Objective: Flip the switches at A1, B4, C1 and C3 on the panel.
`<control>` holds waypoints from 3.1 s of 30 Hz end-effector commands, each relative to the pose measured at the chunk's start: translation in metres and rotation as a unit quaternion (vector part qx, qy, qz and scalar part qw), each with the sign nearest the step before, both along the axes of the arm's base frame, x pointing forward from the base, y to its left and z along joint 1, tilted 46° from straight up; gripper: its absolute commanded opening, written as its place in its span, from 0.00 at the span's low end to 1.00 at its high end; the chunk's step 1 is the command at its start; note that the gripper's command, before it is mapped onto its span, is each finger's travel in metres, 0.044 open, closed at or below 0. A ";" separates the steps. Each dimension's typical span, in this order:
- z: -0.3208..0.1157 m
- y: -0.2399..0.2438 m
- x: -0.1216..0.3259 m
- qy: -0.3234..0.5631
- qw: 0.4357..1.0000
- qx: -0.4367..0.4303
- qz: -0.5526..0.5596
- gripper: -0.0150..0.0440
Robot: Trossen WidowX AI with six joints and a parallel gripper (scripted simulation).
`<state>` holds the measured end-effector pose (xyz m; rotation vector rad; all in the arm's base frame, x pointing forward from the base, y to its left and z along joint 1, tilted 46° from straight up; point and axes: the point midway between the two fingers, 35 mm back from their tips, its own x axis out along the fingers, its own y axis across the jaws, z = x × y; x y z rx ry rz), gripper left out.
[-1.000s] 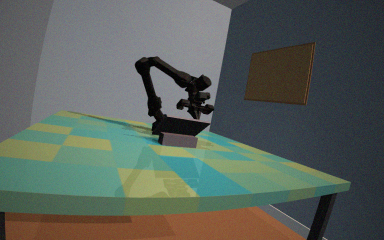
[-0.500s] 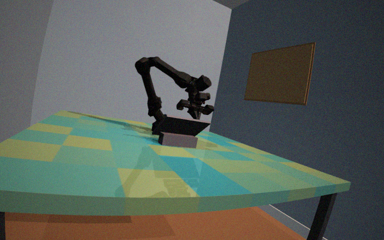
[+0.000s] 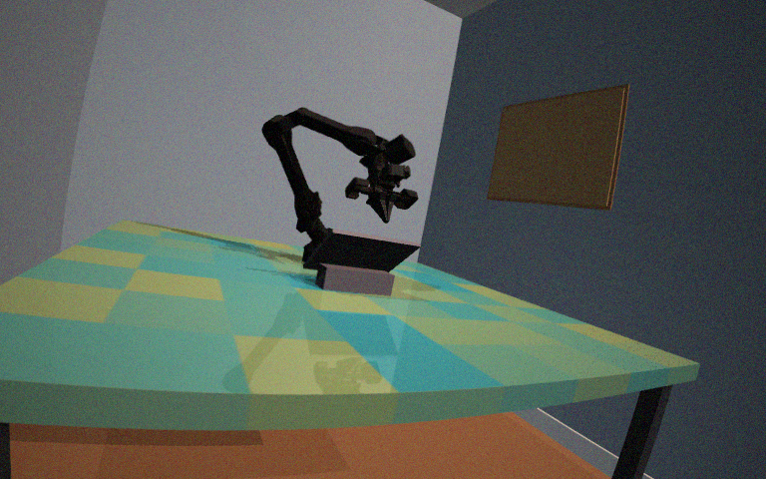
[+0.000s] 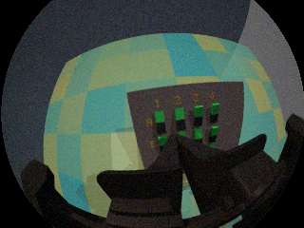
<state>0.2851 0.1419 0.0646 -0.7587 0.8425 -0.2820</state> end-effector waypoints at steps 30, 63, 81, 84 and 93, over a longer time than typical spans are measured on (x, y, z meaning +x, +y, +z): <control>0.015 -0.100 0.009 0.005 1.000 -0.005 -0.013 0.25; 0.009 -0.106 0.017 0.005 1.000 -0.005 -0.013 0.25; 0.008 -0.108 0.018 0.005 1.000 -0.005 -0.013 0.25; 0.007 -0.108 0.018 0.005 1.000 -0.005 -0.013 0.25; 0.007 -0.108 0.019 0.005 1.000 -0.005 -0.013 0.25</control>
